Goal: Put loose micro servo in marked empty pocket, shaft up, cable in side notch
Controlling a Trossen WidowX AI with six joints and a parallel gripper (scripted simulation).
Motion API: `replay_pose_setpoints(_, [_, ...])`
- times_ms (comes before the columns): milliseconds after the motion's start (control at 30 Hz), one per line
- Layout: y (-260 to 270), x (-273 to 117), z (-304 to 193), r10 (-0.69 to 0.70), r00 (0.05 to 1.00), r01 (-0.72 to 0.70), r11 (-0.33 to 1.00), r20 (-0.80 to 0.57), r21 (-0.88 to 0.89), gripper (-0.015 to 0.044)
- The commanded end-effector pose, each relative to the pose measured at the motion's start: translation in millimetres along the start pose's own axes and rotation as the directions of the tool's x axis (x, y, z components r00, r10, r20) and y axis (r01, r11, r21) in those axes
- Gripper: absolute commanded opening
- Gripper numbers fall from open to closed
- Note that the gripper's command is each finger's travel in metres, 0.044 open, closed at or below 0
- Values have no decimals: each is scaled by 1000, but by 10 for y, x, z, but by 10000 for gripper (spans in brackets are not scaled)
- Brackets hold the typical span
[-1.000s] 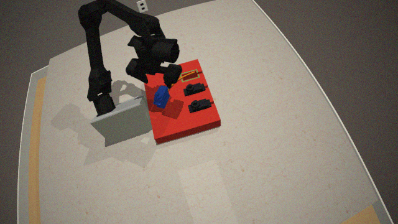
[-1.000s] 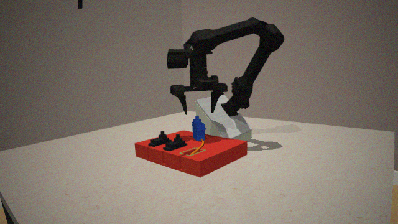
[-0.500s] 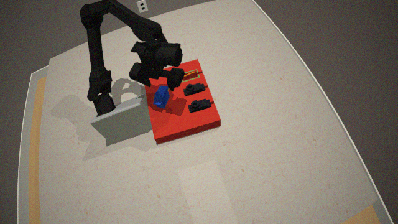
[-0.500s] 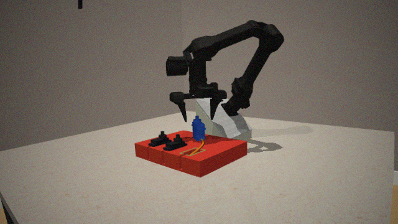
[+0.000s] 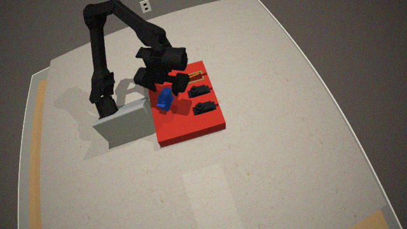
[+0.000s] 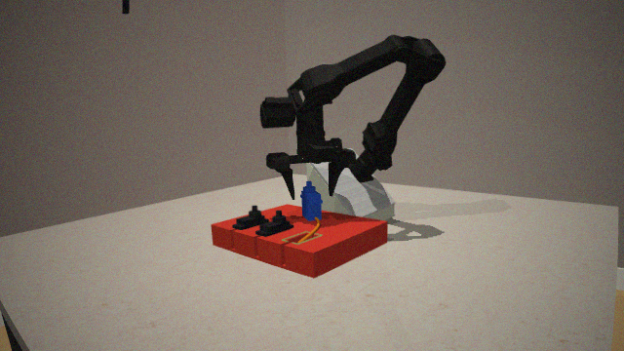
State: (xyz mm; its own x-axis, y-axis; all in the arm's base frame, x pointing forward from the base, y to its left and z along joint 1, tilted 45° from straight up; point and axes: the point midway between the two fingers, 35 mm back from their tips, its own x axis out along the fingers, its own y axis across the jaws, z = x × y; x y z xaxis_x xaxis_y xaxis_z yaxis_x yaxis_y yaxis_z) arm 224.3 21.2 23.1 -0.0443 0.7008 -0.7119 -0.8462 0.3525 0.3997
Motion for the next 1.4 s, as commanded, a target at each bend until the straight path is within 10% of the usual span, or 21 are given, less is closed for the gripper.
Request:
replay_pose_setpoints(0, [9, 18, -4, 3, 1000, -3, 1000, 3, 8, 335])
replay_pose_setpoints(567, [5, -71, -5, 2, 1000, -2, 1000, 3, 8, 0])
replay_pose_setpoints(1367, [-103, -284, 80, 2, 1000, -2, 1000, 3, 8, 0])
